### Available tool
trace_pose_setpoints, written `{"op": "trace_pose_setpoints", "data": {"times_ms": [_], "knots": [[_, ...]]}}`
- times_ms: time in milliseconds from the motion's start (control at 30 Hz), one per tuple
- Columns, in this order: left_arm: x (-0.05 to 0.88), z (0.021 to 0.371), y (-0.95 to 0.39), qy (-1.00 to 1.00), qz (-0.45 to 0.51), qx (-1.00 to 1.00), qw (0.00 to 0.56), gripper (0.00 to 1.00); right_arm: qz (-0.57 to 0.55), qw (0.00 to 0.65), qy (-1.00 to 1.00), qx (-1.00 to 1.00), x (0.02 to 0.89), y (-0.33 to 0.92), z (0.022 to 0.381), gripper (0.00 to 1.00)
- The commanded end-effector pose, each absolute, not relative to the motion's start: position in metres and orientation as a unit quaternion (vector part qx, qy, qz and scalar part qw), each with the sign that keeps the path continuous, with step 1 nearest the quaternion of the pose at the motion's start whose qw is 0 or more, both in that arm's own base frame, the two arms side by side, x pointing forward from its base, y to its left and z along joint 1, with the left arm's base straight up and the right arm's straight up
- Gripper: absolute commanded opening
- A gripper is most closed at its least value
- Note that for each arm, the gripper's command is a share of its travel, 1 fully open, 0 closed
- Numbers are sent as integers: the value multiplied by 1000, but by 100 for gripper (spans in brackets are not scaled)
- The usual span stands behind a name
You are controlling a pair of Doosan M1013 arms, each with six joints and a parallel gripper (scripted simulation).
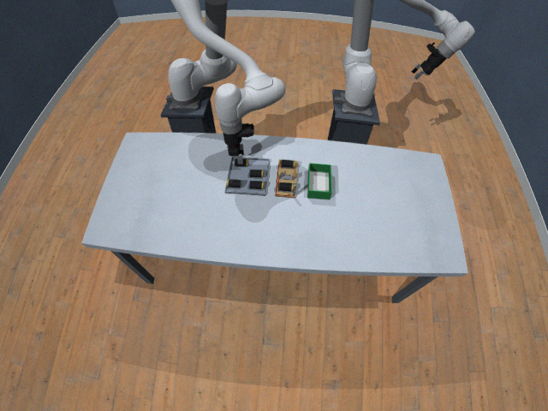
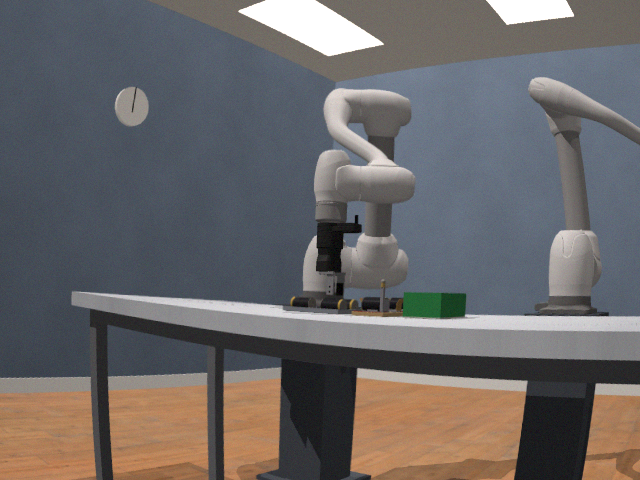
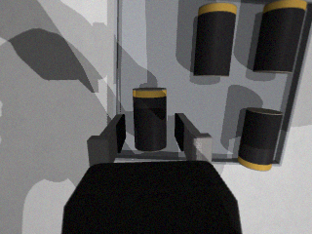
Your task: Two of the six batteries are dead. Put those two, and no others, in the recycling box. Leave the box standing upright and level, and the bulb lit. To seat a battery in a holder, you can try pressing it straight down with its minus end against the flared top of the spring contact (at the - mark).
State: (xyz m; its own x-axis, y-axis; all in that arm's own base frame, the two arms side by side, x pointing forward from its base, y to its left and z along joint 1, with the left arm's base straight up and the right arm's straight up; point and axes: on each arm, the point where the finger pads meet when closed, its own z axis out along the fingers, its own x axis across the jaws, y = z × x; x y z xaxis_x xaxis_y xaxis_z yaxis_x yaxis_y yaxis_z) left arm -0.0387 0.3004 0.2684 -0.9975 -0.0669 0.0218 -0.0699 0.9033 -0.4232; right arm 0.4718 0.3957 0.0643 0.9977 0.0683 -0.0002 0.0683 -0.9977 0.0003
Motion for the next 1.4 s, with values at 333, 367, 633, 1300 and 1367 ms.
{"op": "trace_pose_setpoints", "data": {"times_ms": [333, 367, 633, 1300, 1367], "knots": [[-39, 269, 301, -976, 216, 35, 4, 100, 1, -1, 34, 999, 473, 396, 45, 90], [-39, 269, 301, -976, 216, 35, 4, 100, 1, -1, 34, 999, 473, 396, 44, 90], [-39, 269, 301, -976, 216, 35, 4, 100, 1, -1, 34, 999, 473, 396, 37, 90], [-39, 269, 301, -976, 216, 35, 4, 100, 1, -1, 34, 999, 473, 396, 37, 57], [-39, 269, 301, -976, 216, 35, 4, 100, 1, -1, 34, 999, 473, 396, 37, 57]]}}
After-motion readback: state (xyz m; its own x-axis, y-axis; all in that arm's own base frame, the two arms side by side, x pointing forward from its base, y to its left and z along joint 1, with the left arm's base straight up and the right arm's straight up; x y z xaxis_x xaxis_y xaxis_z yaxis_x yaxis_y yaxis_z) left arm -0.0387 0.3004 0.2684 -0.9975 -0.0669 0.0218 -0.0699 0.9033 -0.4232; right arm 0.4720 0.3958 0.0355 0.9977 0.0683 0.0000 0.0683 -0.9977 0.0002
